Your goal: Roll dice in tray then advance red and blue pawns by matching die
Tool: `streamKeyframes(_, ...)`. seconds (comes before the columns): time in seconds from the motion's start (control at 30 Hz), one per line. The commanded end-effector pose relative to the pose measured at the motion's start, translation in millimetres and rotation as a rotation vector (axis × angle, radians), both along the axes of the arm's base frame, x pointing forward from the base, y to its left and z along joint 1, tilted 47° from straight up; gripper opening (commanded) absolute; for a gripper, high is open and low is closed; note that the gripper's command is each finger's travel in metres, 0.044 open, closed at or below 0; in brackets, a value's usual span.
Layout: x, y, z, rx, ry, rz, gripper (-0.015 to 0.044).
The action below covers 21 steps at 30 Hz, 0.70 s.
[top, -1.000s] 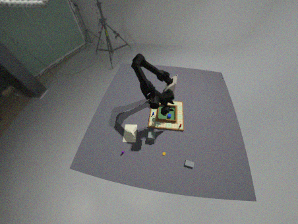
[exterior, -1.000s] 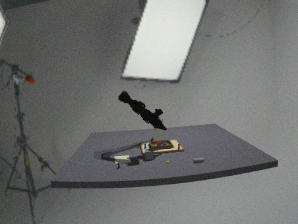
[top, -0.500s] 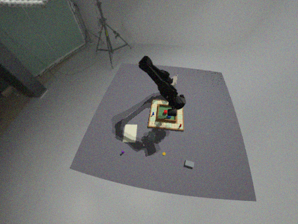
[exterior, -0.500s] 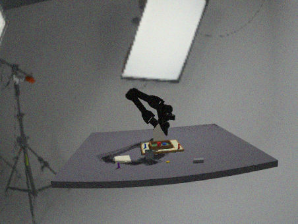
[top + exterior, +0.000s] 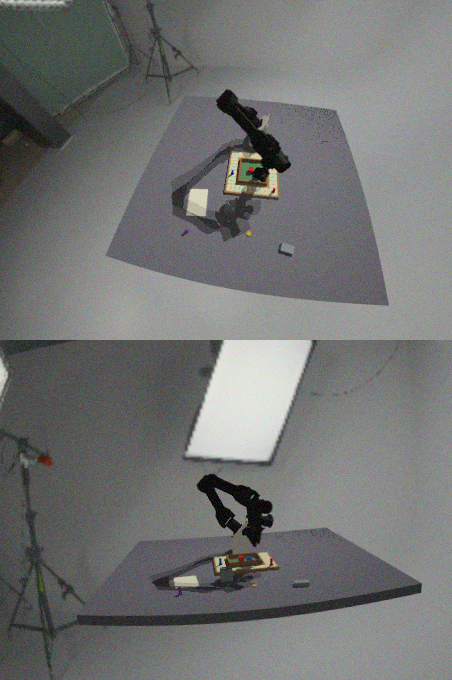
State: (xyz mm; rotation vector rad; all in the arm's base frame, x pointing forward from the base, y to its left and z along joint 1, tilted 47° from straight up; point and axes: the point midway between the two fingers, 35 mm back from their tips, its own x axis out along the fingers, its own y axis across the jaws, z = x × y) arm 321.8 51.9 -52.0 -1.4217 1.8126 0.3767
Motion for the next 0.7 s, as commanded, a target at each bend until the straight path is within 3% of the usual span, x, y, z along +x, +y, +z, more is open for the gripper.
streamKeyframes(0.0, 26.8, 12.8, -23.5, -0.056, -0.365, -0.349, 0.02)
streamKeyframes(0.27, 55.3, 26.6, -59.4, -0.097, -0.863, -0.822, 0.02)
streamKeyframes(0.67, 53.0, 26.6, -59.8, -0.098, -0.874, -0.832, 0.02)
